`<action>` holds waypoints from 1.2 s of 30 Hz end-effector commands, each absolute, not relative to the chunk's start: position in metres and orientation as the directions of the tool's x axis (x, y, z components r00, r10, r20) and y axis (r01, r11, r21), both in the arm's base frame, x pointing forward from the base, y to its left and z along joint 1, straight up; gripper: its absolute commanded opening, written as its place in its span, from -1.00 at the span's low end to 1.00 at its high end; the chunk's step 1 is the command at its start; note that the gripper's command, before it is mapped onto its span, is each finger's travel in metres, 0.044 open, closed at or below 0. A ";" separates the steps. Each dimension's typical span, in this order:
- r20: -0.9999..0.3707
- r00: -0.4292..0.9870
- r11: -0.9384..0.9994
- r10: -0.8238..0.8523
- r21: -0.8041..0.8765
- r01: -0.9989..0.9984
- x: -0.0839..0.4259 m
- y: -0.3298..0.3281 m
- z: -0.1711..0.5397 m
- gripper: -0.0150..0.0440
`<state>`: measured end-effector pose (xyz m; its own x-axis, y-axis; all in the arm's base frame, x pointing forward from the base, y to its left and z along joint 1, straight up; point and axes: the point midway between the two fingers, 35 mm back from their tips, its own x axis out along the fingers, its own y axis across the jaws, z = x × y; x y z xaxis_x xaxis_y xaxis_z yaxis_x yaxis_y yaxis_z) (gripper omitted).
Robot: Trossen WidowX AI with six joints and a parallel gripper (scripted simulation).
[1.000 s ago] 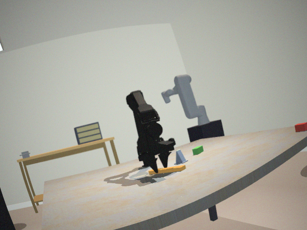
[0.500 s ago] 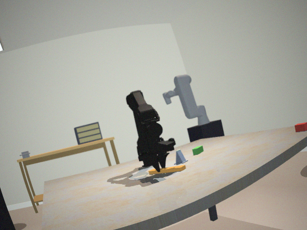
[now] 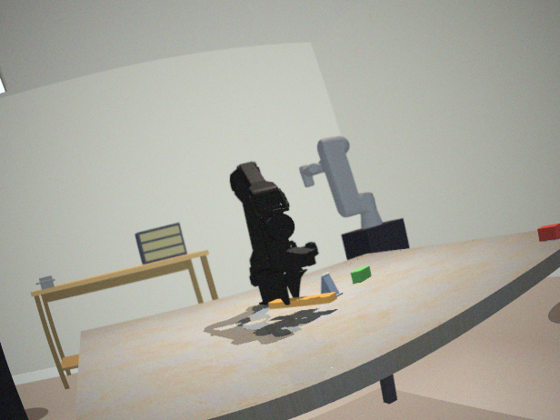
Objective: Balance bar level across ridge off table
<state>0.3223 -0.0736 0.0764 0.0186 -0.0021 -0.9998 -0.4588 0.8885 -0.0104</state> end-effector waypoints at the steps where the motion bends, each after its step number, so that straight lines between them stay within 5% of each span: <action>1: -0.999 0.035 0.888 -0.006 -0.022 -0.460 0.325 -0.074 0.093 -0.49; 36: -0.999 0.033 0.887 -0.007 -0.021 -0.460 0.313 -0.063 0.167 -0.49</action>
